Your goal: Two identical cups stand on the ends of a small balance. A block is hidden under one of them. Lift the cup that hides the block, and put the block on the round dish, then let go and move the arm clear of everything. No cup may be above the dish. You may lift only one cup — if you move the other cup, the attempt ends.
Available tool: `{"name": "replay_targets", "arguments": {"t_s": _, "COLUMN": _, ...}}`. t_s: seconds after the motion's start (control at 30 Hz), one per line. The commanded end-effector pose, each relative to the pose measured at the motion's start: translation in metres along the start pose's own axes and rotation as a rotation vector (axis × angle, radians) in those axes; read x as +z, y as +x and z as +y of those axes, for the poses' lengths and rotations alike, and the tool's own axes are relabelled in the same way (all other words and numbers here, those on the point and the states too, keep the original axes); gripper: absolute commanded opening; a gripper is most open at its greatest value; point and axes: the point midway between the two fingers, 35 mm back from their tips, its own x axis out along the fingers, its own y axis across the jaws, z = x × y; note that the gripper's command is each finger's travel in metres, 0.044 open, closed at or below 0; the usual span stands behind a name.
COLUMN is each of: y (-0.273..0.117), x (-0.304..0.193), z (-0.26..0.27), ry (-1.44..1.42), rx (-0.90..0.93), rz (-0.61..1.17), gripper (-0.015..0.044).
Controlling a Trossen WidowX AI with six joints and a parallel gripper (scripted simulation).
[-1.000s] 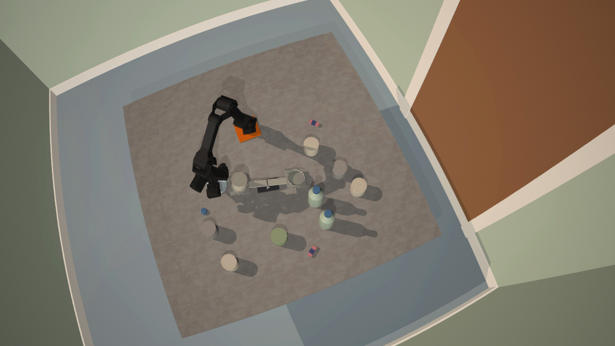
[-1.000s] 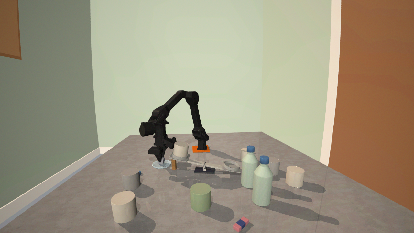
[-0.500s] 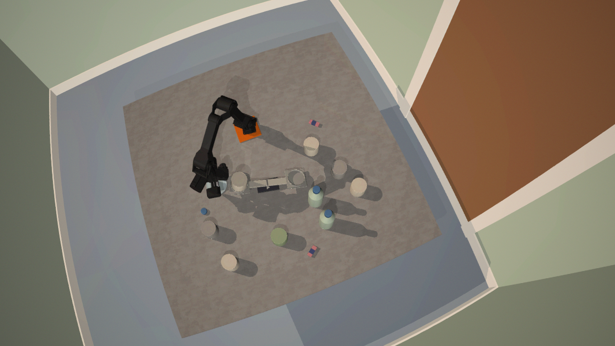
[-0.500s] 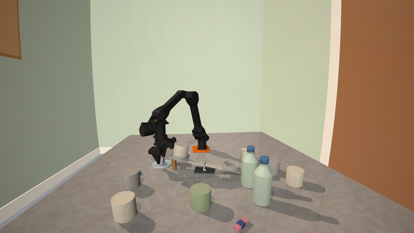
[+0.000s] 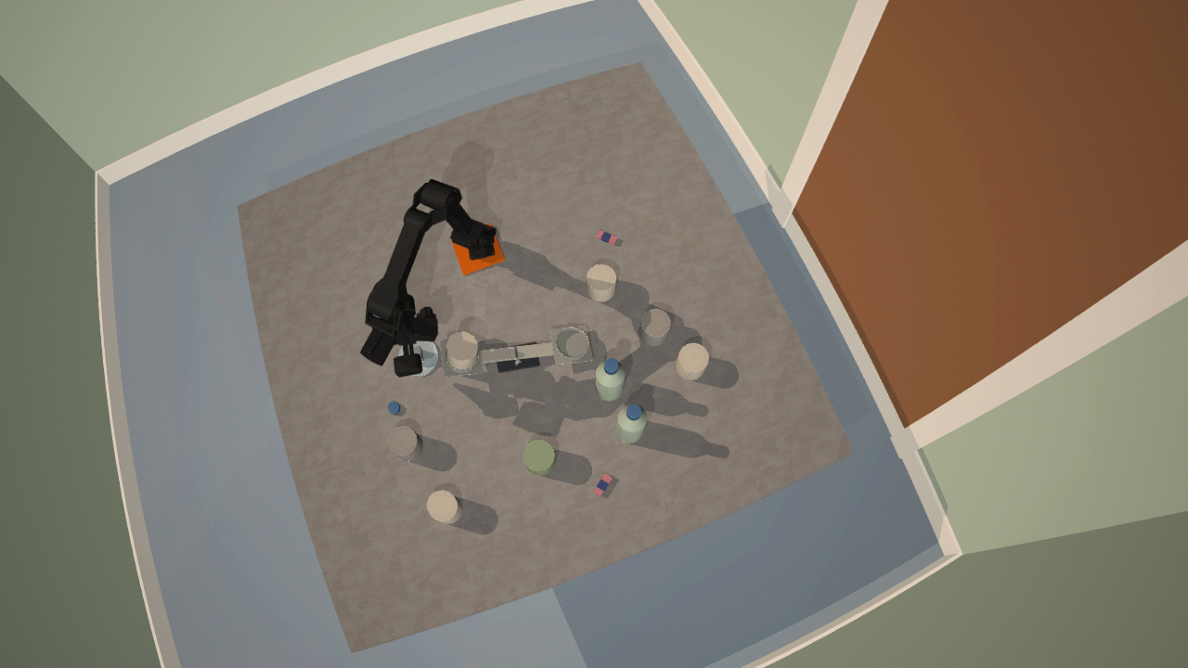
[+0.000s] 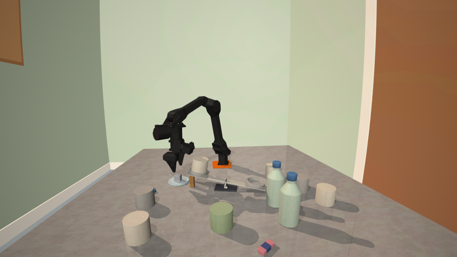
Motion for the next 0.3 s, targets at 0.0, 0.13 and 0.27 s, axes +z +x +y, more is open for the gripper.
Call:
{"name": "replay_targets", "arguments": {"t_s": 0.0, "y": -0.009, "x": 0.001, "z": 0.000, "ry": -0.015, "rx": -0.004, "rz": -0.003, "gripper": 0.0440}}
{"name": "replay_targets", "arguments": {"t_s": 0.13, "y": -0.036, "x": 0.001, "z": 0.001, "ry": -0.007, "rx": -0.001, "rz": -0.001, "gripper": 0.0440}}
{"name": "replay_targets", "arguments": {"t_s": 0.27, "y": -0.052, "x": 0.002, "z": 0.003, "ry": -0.002, "rx": 0.000, "rz": 0.000, "gripper": 0.0440}}
